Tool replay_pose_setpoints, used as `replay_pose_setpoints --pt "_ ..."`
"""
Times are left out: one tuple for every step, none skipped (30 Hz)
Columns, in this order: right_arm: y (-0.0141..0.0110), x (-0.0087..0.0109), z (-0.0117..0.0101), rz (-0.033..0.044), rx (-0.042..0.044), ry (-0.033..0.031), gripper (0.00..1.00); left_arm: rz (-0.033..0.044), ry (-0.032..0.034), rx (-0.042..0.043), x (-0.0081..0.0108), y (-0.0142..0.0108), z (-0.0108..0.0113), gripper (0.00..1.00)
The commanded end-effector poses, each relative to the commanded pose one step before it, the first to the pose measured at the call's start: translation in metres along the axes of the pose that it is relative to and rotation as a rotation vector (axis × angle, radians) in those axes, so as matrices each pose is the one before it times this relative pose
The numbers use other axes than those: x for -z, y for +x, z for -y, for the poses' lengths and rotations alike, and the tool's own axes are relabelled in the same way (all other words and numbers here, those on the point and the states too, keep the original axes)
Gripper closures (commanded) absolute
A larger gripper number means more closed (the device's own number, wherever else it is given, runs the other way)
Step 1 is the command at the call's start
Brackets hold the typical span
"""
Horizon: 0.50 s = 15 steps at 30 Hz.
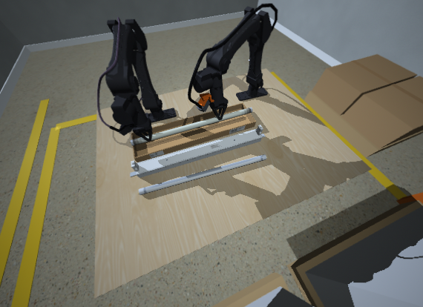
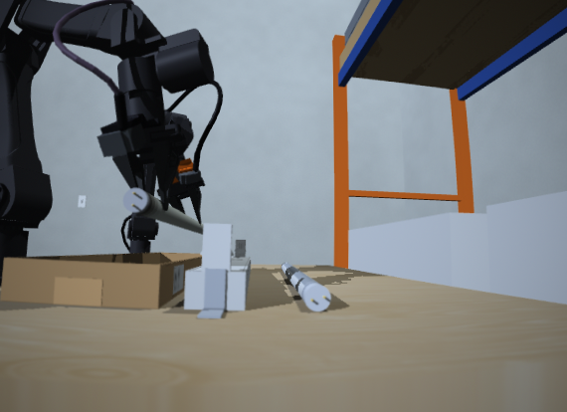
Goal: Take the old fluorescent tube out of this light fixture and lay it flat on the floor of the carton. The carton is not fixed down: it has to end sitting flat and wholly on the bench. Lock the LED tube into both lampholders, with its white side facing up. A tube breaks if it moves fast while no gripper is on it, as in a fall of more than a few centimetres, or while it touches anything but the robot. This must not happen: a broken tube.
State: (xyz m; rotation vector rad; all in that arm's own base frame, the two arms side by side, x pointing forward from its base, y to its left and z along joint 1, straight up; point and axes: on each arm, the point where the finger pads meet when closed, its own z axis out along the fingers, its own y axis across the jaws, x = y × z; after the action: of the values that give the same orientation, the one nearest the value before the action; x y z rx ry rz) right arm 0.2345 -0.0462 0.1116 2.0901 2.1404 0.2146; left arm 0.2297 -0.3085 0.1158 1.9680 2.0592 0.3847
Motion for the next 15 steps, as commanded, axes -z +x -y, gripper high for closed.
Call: replay_pose_setpoints --pt "0.00008 0.00223 -0.00505 0.00873 0.00363 -0.00844 0.89 0.05284 -0.02583 0.01708 0.01275 -0.00693 -0.0095 0.89" --pt "0.00038 -0.00129 0.00134 -0.00257 0.00058 0.00895 0.89 -0.0157 0.00777 -0.00391 -0.00472 0.00472 0.00351 0.89" --pt "0.00084 -0.00067 -0.0005 -0.0052 0.00138 0.00134 0.89 -0.01085 0.0053 -0.00278 -0.0032 0.0034 0.00182 0.89" --pt "0.00009 0.00232 -0.00017 0.00264 0.00056 -0.00971 0.89 0.02382 -0.01251 0.01062 0.00698 -0.0066 -0.0063 0.89" --pt "-0.00255 0.0014 0.00001 0.00546 -0.00702 -0.00439 0.89 -0.03602 0.02037 0.00019 -0.0061 0.00317 0.00416 0.89" --pt "-0.00024 0.00012 0.00112 -0.00121 -0.00428 -0.00206 0.89 0.04345 -0.02388 0.00442 0.00853 -0.00756 -0.00585 0.89" --pt "0.0 0.0 0.0 0.0 0.0 0.0 0.89 0.0 0.0 0.0 0.0 0.0 0.0 0.89" --pt "0.0 0.0 0.0 0.0 0.0 0.0 0.89 0.0 0.0 0.0 0.0 0.0 0.0 0.89" --pt "0.00103 -0.00159 0.00433 -0.00539 0.00617 0.01066 0.89 -0.03716 0.01975 -0.0111 -0.0044 0.00616 0.00841 0.89" --pt "-0.00043 -0.00308 0.01103 -0.00347 -0.00815 0.02133 0.89 0.01134 -0.00517 -0.00475 0.00413 -0.00379 0.00112 0.89" --pt "0.00027 -0.00011 0.00094 -0.00123 0.00008 0.00124 0.89 0.00124 -0.00323 0.00273 0.00143 0.00035 -0.00059 0.89" --pt "-0.00106 0.00473 -0.00604 0.00317 0.00236 -0.01682 0.89 0.00468 -0.00567 0.00437 0.00281 0.00033 -0.0012 0.89" --pt "0.00018 -0.00205 0.00344 0.00253 0.00216 0.00929 0.89 0.00891 -0.00475 0.00581 0.00397 0.0001 -0.00119 0.89" --pt "0.00136 -0.00417 0.0061 -0.00511 -0.0014 0.0141 0.89 -0.00053 0.00005 0.00099 0.00037 0.00015 0.00065 0.89" --pt "-0.00031 0.00237 -0.00166 -0.00076 -0.00043 -0.00531 0.89 -0.0002 0.00001 0.00029 0.00052 -0.00001 0.00103 0.89"
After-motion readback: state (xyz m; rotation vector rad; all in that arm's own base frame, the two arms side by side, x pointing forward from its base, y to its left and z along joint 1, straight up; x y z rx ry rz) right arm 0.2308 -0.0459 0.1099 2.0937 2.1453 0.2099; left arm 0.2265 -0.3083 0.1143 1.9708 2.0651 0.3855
